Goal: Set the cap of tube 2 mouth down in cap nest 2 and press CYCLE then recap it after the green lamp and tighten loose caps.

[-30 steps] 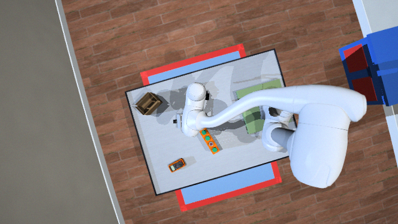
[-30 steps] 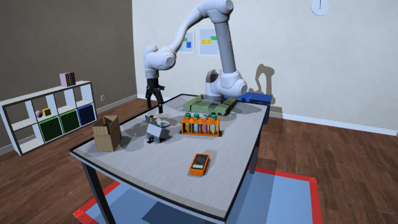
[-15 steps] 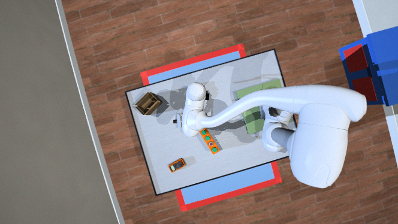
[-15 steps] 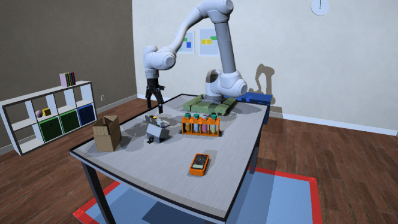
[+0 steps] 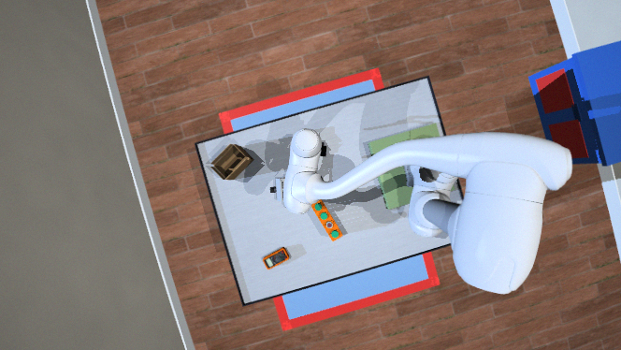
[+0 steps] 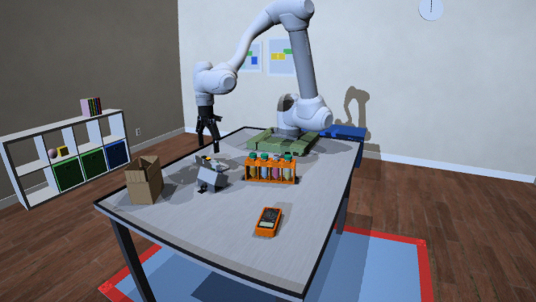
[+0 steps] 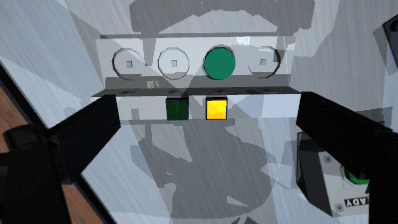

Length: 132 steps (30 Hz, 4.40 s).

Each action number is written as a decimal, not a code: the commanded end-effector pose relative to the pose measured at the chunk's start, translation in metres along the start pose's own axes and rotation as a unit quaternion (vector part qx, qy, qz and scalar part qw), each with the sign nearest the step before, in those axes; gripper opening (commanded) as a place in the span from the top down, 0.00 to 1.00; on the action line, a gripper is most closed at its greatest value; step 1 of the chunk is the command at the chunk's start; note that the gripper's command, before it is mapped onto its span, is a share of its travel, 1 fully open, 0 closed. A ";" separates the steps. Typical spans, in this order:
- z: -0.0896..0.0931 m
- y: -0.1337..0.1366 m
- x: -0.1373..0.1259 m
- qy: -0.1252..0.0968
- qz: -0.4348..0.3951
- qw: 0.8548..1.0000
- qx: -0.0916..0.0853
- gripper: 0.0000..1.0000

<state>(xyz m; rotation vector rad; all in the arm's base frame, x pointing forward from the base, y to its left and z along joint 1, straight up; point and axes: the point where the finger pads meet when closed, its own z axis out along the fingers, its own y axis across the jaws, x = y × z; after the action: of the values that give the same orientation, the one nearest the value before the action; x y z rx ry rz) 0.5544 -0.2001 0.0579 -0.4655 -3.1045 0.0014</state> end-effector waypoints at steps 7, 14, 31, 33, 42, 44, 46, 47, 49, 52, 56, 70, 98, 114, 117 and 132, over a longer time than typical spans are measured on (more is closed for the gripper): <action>-0.001 -0.001 0.000 -0.002 0.000 1.000 0.000 0.00; -0.001 -0.001 0.000 -0.002 0.000 1.000 0.000 0.00; -0.001 -0.001 0.000 -0.002 0.000 1.000 0.000 0.00; -0.001 -0.001 0.000 -0.002 0.000 1.000 0.000 0.00; -0.001 -0.001 0.000 -0.002 0.000 1.000 0.000 0.00; -0.001 -0.001 0.000 -0.002 0.000 1.000 0.000 0.00; -0.001 -0.001 0.000 -0.002 0.000 1.000 0.000 0.00; -0.001 -0.001 0.000 -0.002 0.000 1.000 0.000 0.00; -0.001 -0.001 0.000 -0.002 0.000 1.000 0.000 0.00; -0.001 -0.001 0.000 -0.002 0.000 1.000 0.000 0.00; -0.001 -0.001 0.000 -0.002 0.000 1.000 0.000 0.00; -0.001 -0.001 0.000 -0.002 0.000 1.000 0.000 0.00; -0.079 0.016 0.025 -0.002 0.000 1.000 -0.001 0.64; -0.081 0.017 0.025 -0.002 0.000 1.000 -0.001 0.64; -0.063 0.018 0.026 -0.001 0.001 1.000 -0.001 0.64; 0.002 0.018 0.026 -0.001 0.001 1.000 -0.001 0.64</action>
<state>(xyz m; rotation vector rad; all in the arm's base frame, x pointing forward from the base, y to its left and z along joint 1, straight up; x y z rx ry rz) 0.5347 -0.1770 0.0753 -0.4640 -3.1075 0.0018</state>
